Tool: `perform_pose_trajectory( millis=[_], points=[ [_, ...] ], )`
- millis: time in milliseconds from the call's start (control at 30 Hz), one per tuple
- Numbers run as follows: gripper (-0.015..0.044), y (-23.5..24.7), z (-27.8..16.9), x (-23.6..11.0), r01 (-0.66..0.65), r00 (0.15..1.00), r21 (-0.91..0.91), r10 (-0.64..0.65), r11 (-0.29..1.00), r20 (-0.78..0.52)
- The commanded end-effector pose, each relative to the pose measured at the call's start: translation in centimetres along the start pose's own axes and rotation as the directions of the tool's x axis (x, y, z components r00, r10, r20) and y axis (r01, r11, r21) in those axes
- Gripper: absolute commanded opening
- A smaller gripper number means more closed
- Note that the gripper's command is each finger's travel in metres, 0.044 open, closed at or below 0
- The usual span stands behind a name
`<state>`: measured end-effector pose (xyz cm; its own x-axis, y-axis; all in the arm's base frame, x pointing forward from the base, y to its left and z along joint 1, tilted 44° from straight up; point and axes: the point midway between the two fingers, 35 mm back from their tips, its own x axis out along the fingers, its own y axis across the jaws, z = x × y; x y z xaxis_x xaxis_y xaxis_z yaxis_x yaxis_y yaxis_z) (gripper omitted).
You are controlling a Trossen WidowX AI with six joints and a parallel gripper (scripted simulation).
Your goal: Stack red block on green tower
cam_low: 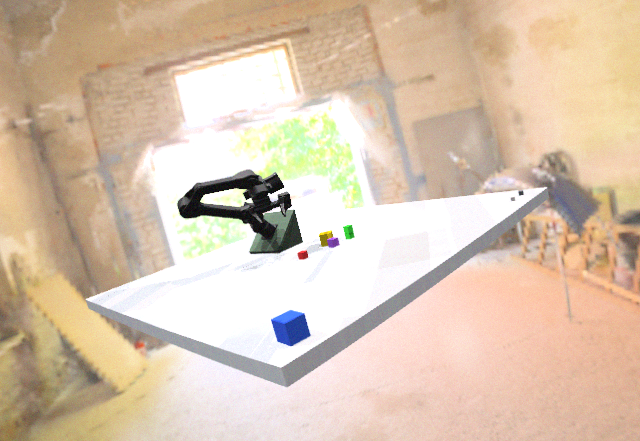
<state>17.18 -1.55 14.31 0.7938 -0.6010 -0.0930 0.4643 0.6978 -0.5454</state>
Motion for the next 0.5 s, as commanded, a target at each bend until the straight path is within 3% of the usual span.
perform_pose_trajectory(
  millis=[0,133,467],
  points=[
    [0.0426,0.0,0.0,0.0,0.001,1.000,-0.002,-0.001,1.000,-0.003],
    [0.0440,0.2,0.1,0.3,0.024,0.997,-0.038,-0.027,0.999,-0.073],
    [0.0440,1.2,0.5,2.3,0.033,0.913,-0.224,-0.121,0.974,-0.390]
  ],
)
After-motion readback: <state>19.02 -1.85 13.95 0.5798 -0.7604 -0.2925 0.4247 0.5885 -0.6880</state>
